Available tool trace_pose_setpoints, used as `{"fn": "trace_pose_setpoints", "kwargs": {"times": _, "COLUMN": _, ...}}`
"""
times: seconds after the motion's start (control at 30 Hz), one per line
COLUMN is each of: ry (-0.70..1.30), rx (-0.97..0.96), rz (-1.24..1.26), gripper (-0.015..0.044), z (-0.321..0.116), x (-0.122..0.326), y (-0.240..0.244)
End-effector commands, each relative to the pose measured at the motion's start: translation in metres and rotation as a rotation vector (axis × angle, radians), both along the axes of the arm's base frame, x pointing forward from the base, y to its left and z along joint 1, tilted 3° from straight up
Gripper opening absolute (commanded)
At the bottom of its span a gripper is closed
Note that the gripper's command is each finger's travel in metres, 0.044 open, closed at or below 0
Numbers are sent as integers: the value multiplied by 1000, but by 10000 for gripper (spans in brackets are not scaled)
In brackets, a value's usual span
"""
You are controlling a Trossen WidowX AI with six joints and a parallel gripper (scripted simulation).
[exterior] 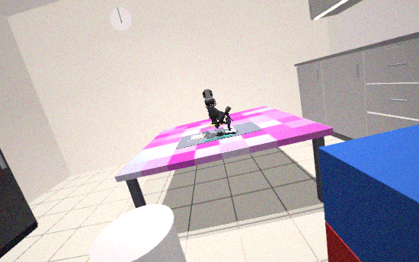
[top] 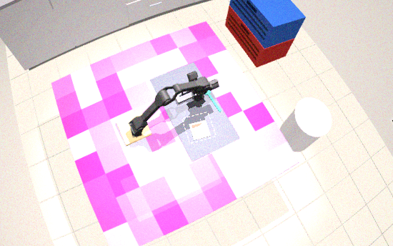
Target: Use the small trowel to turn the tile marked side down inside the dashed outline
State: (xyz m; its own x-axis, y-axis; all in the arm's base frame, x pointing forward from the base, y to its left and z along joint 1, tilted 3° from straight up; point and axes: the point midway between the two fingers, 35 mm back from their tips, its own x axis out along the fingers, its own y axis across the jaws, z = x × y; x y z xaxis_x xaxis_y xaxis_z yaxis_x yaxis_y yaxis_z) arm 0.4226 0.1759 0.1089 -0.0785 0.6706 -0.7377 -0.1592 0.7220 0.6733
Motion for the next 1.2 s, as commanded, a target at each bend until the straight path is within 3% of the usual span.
{"fn": "trace_pose_setpoints", "kwargs": {"times": 0.0, "ry": 5, "rx": 18, "rz": 102, "gripper": 0, "z": 2, "x": -13, "y": 25}}
{"fn": "trace_pose_setpoints", "kwargs": {"times": 0.57, "ry": 36, "rx": 71, "rz": 537, "gripper": 0, "z": 9, "x": -89, "y": 115}}
{"fn": "trace_pose_setpoints", "kwargs": {"times": 1.17, "ry": 37, "rx": 74, "rz": 553, "gripper": 0, "z": -11, "x": -90, "y": 118}}
